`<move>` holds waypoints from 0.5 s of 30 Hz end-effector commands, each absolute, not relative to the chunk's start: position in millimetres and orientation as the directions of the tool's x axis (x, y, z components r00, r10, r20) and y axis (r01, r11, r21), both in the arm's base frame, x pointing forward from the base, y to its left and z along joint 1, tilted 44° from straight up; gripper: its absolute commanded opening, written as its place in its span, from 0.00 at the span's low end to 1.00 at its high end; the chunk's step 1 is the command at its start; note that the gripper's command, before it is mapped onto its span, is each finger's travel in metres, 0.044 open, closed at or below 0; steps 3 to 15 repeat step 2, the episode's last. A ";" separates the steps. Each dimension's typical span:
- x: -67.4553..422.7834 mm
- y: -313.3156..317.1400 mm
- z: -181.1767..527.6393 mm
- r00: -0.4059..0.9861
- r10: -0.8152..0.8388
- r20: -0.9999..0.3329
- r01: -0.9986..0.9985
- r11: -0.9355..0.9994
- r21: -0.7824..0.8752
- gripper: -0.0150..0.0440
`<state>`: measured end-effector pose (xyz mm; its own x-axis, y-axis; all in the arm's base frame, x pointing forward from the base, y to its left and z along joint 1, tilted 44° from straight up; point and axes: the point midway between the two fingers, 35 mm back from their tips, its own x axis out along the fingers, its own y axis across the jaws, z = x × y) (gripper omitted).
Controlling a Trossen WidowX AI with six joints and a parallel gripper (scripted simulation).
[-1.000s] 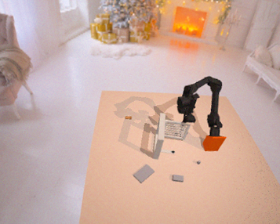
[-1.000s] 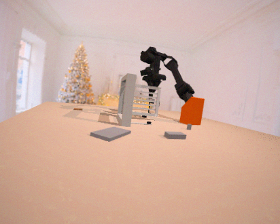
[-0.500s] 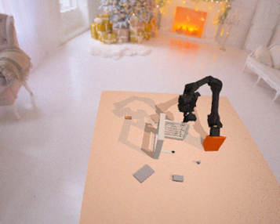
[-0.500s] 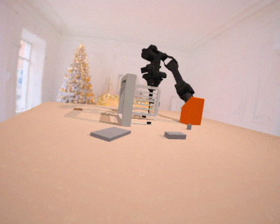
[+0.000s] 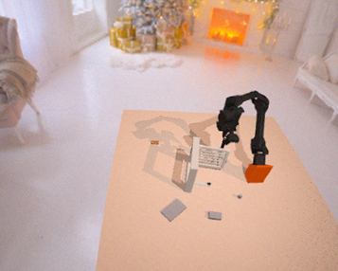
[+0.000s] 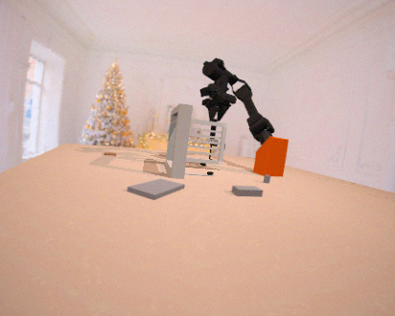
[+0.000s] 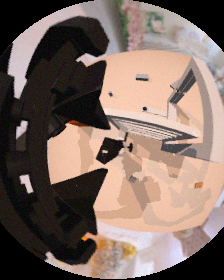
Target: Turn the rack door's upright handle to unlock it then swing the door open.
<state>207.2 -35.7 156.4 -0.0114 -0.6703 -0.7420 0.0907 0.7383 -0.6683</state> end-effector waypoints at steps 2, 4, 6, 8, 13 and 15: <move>206.7 -29.3 164.8 0.011 -0.659 -0.752 0.102 0.749 -0.654 0.75; 206.7 -29.3 164.8 0.011 -0.659 -0.752 0.102 0.749 -0.654 0.75; 206.7 -29.3 164.8 0.011 -0.659 -0.752 0.102 0.749 -0.654 0.75; 206.7 -29.3 164.8 0.011 -0.659 -0.752 0.102 0.749 -0.654 0.75; 206.7 -29.3 164.8 0.011 -0.659 -0.752 0.102 0.749 -0.654 0.75; 206.7 -29.3 164.8 0.011 -0.659 -0.752 0.102 0.749 -0.654 0.75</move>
